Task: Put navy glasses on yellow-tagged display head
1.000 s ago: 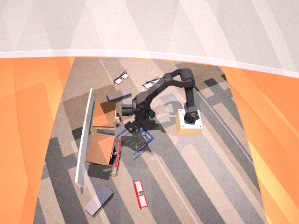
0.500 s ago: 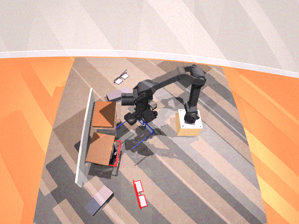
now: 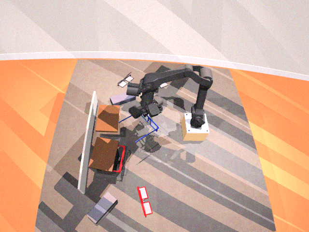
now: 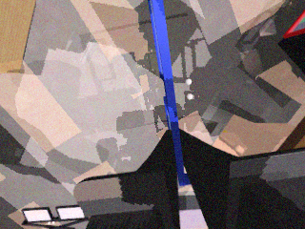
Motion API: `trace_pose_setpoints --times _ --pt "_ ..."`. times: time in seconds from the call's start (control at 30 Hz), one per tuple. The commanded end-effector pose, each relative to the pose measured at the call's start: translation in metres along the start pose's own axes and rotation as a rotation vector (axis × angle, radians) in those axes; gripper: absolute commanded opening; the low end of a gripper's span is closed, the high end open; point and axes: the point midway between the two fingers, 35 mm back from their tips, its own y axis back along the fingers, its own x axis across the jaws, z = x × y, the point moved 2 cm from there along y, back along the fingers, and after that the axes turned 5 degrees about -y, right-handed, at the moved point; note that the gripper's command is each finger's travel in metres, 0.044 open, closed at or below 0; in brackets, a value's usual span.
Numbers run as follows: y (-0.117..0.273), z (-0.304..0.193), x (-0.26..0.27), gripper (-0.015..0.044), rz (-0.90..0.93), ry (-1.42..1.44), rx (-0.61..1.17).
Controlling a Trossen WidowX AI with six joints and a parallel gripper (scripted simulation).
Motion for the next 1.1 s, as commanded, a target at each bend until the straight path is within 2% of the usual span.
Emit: trace_pose_setpoints --times 0.0,1.07 --pt "0.007 -0.011 0.007 0.0 -0.035 -0.018 -0.013" --pt "0.055 -0.086 0.106 0.0 -0.327 -0.199 -0.014"
